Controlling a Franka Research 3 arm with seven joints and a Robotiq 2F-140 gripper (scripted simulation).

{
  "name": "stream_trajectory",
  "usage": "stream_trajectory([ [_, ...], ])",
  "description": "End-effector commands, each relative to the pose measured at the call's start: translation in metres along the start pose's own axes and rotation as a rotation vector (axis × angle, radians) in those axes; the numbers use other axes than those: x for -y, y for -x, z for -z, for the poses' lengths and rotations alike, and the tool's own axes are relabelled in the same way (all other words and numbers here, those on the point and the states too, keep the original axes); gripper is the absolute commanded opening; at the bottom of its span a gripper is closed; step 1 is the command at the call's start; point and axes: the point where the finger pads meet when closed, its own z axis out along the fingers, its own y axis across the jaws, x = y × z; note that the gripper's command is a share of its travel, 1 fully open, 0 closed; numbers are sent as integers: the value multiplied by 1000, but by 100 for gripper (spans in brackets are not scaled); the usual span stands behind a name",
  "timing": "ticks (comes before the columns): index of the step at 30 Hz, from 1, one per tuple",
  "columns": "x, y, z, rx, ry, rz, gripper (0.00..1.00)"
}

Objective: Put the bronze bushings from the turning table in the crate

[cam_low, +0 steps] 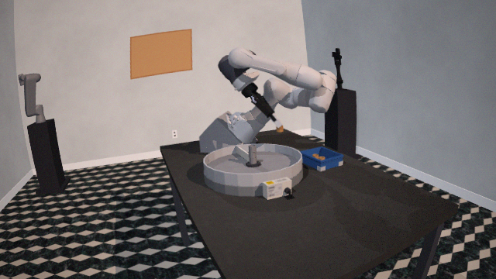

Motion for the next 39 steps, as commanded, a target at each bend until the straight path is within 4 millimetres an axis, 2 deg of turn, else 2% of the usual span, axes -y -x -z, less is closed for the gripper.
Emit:
stream_trajectory([
  [1,0,-19,-15,9,13,-94,0],
  [3,2,-30,-24,9,13,-94,0],
  [5,2,-30,-24,9,13,-94,0],
  [12,7,-74,-61,9,14,-94,0],
  [16,9,-93,-77,9,14,-94,0],
  [22,10,-97,-81,9,14,-94,0],
  [35,17,-152,-128,9,14,-94,0],
  [39,17,-156,-131,9,13,-94,0],
])
